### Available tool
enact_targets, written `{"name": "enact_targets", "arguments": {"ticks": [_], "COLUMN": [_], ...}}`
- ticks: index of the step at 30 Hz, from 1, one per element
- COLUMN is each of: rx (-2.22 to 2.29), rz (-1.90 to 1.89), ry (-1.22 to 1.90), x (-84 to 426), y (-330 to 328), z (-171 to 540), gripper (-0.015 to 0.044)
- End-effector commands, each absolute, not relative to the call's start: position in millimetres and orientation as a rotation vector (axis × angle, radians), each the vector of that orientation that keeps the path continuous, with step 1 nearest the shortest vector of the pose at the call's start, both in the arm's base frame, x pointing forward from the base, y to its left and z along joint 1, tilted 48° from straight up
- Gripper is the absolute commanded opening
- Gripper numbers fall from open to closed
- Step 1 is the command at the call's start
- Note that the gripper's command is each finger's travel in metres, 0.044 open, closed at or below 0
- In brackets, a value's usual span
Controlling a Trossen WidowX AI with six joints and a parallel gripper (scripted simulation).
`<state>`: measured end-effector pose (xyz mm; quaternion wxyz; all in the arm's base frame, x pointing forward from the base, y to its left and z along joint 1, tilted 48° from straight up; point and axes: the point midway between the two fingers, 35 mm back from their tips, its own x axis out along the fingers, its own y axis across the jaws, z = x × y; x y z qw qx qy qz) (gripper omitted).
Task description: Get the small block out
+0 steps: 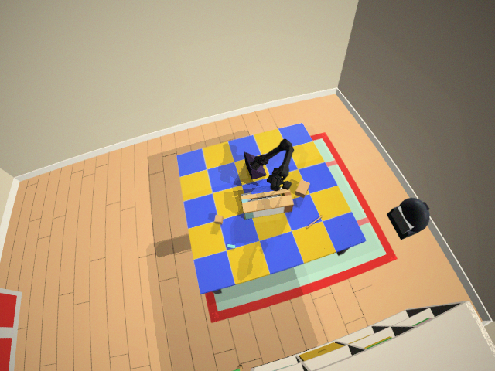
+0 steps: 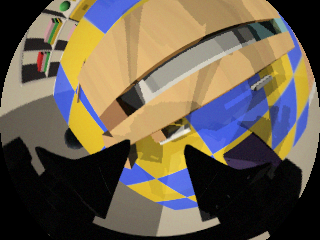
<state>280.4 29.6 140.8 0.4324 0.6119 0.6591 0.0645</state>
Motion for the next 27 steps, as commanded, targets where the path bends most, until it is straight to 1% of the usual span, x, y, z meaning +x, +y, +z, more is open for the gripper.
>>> {"name": "enact_targets", "arguments": {"ticks": [1,9,18,27], "rx": [0.949,0.077,-0.526,-1.122], "rz": [0.565,0.991,1.175,1.277], "ry": [1.378,0.921,0.569,0.193], "x": [274.0,267.8,263.8,260.0], "y": [35.3,45.4,52.7,59.0], "z": [147.8,161.4,172.3,184.0], "gripper": [0.0285,0.0285,0.0285,0.0285]}}
